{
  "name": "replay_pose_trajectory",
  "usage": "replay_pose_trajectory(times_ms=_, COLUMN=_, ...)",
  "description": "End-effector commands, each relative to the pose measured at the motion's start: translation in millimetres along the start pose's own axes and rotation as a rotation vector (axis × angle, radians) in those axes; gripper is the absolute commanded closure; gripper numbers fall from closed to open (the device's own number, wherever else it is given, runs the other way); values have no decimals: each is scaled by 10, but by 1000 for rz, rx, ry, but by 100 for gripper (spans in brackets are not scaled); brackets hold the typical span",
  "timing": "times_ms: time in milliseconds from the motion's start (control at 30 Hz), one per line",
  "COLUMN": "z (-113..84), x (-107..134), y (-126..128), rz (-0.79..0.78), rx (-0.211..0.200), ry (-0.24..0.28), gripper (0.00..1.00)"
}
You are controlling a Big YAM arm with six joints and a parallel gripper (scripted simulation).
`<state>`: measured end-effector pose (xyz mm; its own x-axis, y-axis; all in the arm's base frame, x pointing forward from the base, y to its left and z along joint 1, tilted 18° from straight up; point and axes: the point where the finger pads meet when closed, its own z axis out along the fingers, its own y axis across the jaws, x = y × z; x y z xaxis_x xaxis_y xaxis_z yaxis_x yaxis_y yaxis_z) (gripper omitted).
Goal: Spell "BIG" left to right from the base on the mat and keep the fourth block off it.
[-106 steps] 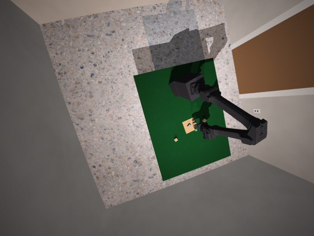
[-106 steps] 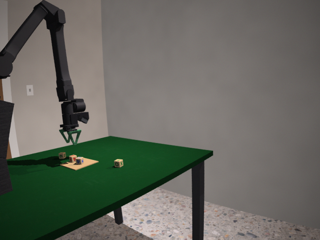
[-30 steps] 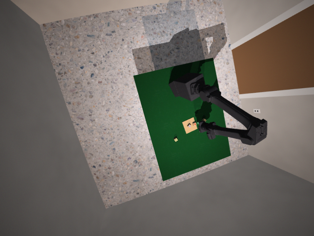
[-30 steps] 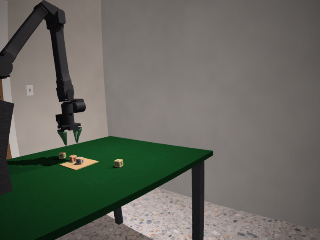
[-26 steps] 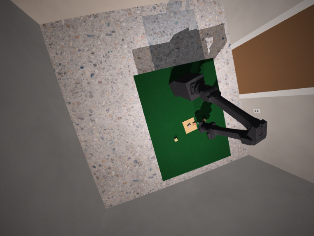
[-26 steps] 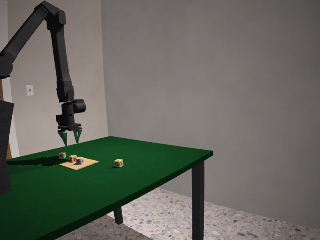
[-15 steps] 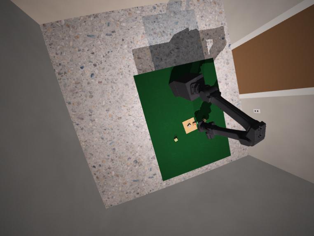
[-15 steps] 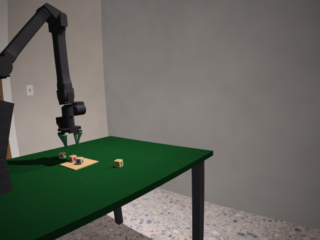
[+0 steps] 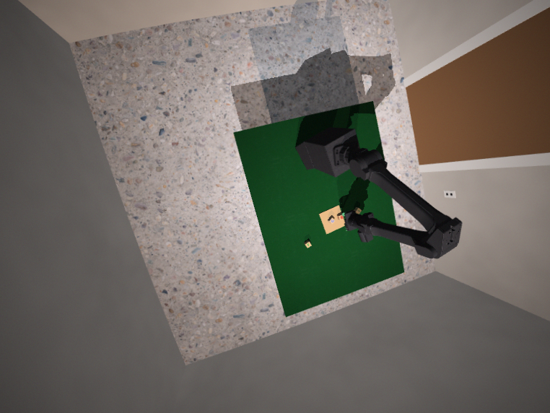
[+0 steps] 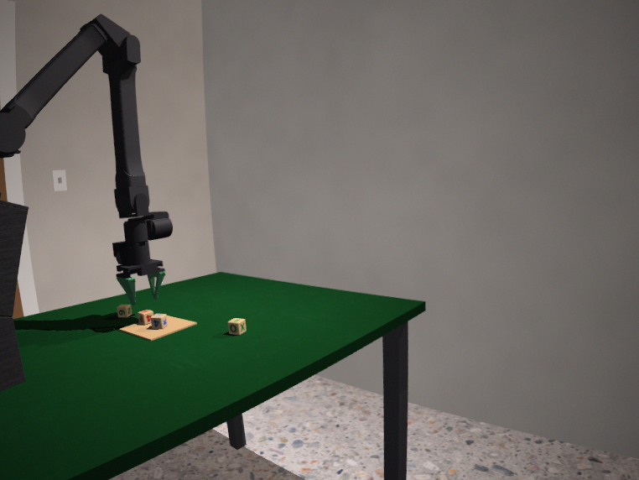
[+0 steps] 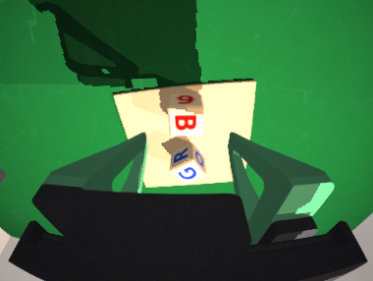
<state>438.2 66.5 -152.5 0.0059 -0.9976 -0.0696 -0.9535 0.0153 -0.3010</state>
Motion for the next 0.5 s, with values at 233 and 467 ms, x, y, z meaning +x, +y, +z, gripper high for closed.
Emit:
replay_pose_trajectory(times_ms=233, z=158, x=-17, y=-25, rz=1, rx=5, ry=-7, gripper=35)
replay_pose_trajectory(times_ms=467, z=186, x=-17, y=-15, rz=1, rx=2, ry=-7, gripper=35)
